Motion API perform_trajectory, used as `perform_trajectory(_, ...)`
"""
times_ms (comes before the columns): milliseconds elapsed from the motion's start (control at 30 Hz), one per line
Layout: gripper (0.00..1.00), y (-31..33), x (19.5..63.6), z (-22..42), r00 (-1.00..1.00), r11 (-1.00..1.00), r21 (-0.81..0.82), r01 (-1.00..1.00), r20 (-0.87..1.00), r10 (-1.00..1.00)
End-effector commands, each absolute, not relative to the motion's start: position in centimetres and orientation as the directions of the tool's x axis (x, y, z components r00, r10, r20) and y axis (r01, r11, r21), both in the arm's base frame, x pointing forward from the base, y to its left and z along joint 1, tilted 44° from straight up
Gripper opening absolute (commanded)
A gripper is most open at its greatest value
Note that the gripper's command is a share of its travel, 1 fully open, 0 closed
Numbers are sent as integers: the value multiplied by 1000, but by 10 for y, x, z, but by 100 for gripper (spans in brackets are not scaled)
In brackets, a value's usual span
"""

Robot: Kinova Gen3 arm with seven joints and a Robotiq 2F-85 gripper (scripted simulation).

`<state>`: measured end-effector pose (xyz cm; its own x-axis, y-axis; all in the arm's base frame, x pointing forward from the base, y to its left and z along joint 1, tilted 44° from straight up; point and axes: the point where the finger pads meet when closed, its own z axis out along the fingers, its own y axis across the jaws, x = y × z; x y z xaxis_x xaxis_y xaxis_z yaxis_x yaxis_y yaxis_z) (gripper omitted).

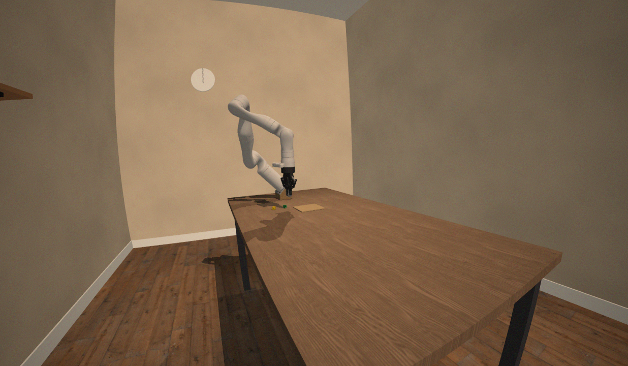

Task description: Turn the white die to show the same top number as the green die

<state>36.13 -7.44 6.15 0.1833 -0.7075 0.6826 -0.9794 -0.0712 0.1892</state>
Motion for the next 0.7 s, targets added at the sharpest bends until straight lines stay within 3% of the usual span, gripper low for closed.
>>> perform_trajectory(0,11,-59,368,75,186,-88,177,-980,678,-711)
perform_trajectory(667,11,-56,369,78,193,-93,181,-979,677,-711)
